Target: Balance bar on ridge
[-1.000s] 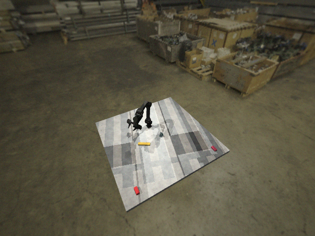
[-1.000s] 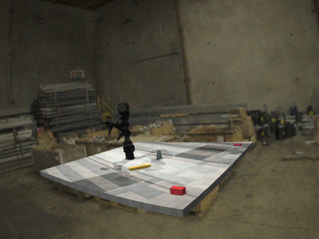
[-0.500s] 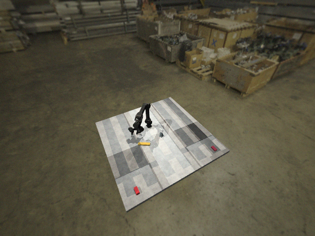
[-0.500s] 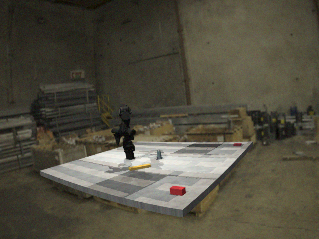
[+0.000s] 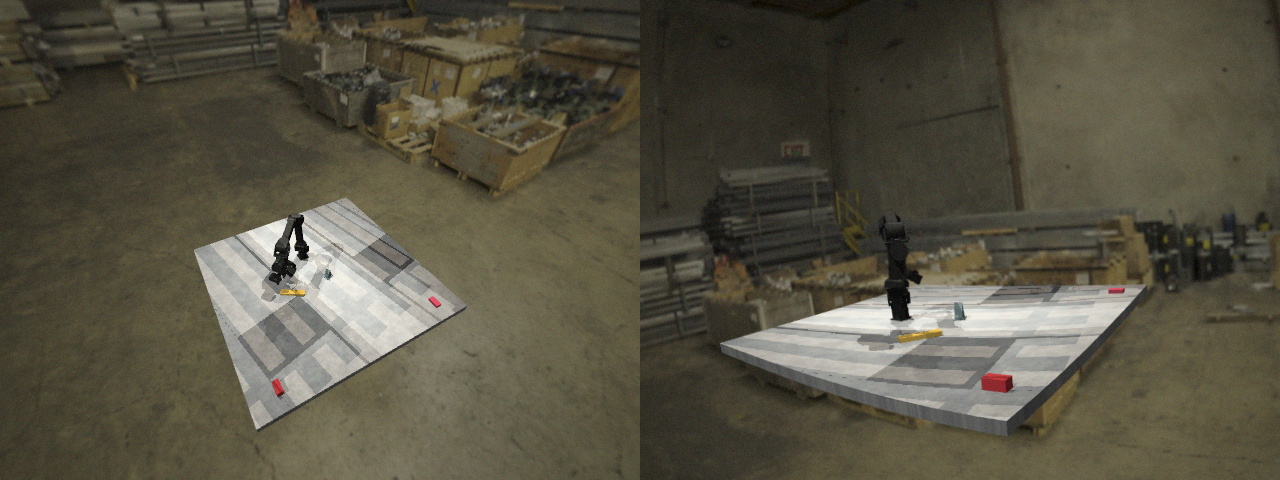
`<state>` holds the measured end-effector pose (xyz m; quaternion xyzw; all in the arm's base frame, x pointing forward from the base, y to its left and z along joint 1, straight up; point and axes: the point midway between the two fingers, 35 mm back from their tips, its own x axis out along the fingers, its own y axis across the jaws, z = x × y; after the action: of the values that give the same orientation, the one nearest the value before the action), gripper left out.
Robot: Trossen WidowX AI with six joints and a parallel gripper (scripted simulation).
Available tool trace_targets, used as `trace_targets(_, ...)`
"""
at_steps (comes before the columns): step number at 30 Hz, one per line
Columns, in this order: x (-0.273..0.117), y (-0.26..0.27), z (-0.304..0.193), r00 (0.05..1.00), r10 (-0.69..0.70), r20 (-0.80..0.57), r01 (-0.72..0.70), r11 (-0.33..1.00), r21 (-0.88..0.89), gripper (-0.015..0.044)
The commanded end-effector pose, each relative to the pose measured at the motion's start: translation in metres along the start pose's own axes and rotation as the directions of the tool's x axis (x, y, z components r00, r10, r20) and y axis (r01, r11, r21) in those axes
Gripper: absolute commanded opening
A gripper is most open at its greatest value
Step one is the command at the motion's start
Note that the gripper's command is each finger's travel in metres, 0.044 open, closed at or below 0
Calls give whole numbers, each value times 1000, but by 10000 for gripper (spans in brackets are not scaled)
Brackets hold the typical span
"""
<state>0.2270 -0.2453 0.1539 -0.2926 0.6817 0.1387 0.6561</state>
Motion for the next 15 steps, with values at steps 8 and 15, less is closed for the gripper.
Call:
trace_targets(8,26,12,29,984,147,95,-108,936,-335,315)
trace_targets(15,30,14,32,980,167,107,-115,919,-377,315)
